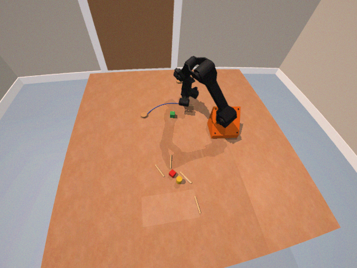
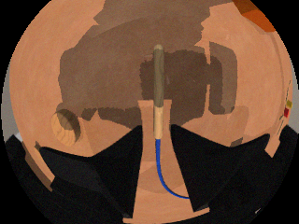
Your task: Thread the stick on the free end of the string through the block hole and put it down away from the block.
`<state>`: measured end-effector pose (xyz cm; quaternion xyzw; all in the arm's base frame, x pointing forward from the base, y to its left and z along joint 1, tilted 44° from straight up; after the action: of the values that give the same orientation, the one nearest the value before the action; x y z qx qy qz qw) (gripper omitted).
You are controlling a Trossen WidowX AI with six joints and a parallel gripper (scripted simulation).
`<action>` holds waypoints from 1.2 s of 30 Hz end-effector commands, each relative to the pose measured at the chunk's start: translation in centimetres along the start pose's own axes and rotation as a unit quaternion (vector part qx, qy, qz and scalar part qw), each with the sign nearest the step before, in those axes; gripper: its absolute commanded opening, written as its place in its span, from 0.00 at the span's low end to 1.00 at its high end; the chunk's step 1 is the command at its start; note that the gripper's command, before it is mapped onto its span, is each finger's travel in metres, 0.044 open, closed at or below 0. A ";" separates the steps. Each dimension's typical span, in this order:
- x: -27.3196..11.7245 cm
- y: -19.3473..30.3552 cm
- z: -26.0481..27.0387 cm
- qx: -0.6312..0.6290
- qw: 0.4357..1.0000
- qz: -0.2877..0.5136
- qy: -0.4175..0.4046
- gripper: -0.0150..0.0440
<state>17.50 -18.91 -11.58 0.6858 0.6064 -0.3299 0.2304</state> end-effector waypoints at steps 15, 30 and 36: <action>-0.2 0.0 0.0 0.000 1.000 0.000 0.000 0.25; -2.1 0.1 0.1 0.000 1.000 0.000 -0.001 0.25; -2.9 0.1 0.1 0.000 1.000 0.000 -0.001 0.25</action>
<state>17.38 -20.51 -9.89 0.6871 0.6058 -0.3305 0.2272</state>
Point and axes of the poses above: the point midway between the two fingers, 35 mm back from their tips, its own x axis out along the fingers, its own z axis across the jaws, y = z × x, the point moved 10 cm from there along -x, back along the fingers, and after that the axes turned 5 degrees about -x, right-handed, at the moved point
